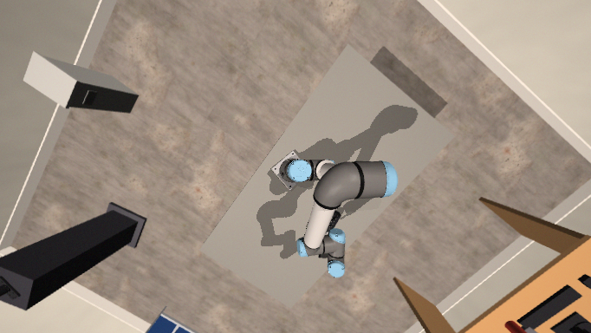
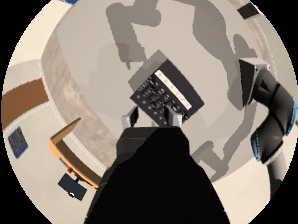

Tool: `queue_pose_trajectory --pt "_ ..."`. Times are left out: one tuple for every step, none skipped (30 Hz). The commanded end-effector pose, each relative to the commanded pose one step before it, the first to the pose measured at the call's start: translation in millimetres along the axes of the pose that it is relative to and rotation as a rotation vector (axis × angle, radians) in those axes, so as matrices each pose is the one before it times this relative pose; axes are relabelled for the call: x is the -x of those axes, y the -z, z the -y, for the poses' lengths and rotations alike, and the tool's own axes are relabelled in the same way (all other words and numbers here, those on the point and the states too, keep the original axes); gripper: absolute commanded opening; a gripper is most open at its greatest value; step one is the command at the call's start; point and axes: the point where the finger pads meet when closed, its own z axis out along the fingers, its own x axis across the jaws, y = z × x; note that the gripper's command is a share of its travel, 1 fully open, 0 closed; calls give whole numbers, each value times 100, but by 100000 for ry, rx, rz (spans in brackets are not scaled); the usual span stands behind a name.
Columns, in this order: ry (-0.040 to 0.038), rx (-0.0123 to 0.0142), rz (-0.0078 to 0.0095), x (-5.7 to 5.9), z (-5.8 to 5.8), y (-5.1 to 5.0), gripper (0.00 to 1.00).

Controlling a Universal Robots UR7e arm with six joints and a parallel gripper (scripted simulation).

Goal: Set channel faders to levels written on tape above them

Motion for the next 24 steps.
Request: queue_pose_trajectory --pt "-16417 -17 1339 -20 -282 -390 100" --pt "-3348 221 142 -31 -73 -94 100" --pt "0 0 0 0 0 0 100" --pt "0 0 0 0 0 0 100" --pt "-3268 220 130 -33 -73 -92 100" --pt "-3184 219 119 -35 -73 -89 100" --pt "-3098 217 109 -37 -72 -87 100" --pt "-3010 214 98 -39 -71 -85 100" --pt "-2920 211 89 -40 -70 -82 100" --pt "-2827 207 79 -41 -68 -80 100" --pt "-2733 202 70 -42 -67 -77 100" --pt "-2637 197 62 -43 -65 -75 100" --pt "-2540 192 54 -43 -63 -72 100" --pt "-2441 186 47 -44 -61 -69 100" --pt "-2341 179 40 -43 -59 -66 100" --pt "-2241 172 34 -43 -56 -64 100" --pt "-2139 165 29 -43 -54 -61 100" --pt "-2037 158 24 -42 -52 -58 100" --pt "-1935 151 19 -41 -49 -55 100" --pt "0 0 0 0 0 0 100" --pt "0 0 0 0 0 0 100" --pt "-1833 143 15 -40 -46 -52 100" --pt "-1731 135 12 -39 -44 -49 100" --pt "-1629 128 9 -37 -41 -46 100"
